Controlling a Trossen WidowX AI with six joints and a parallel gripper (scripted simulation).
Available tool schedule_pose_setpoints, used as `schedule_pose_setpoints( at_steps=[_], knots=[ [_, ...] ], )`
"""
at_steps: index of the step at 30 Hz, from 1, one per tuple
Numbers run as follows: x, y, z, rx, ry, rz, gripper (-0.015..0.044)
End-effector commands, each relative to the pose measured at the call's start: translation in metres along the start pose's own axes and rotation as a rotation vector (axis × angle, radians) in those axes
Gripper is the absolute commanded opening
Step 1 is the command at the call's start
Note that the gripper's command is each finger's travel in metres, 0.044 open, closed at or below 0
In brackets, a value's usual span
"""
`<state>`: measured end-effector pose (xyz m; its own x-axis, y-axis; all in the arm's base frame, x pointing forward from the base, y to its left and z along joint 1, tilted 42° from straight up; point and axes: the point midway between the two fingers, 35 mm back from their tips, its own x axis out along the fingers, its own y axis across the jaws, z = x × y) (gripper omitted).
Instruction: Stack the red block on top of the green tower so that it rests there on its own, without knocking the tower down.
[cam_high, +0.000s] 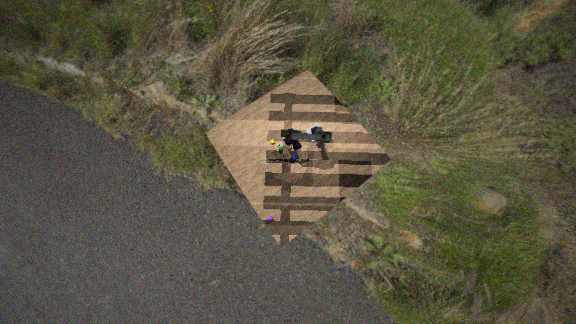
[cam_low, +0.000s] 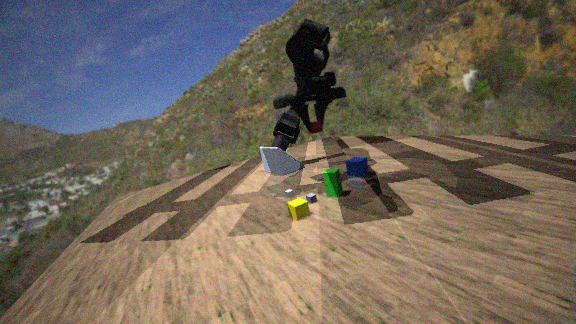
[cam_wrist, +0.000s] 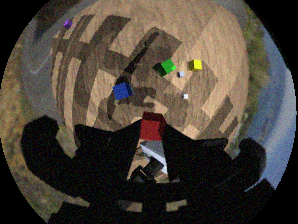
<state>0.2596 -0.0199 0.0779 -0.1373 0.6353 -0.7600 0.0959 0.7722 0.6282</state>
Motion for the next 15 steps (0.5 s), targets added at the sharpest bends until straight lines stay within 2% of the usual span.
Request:
schedule_pose_setpoints(
  at_steps=[1,15],
  knots=[
    [-0.001,-0.002,0.015,0.003,-0.001,0.003,0.0],
    [0.002,-0.017,0.074,-0.001,-0.006,0.004,0.0]
  ],
)
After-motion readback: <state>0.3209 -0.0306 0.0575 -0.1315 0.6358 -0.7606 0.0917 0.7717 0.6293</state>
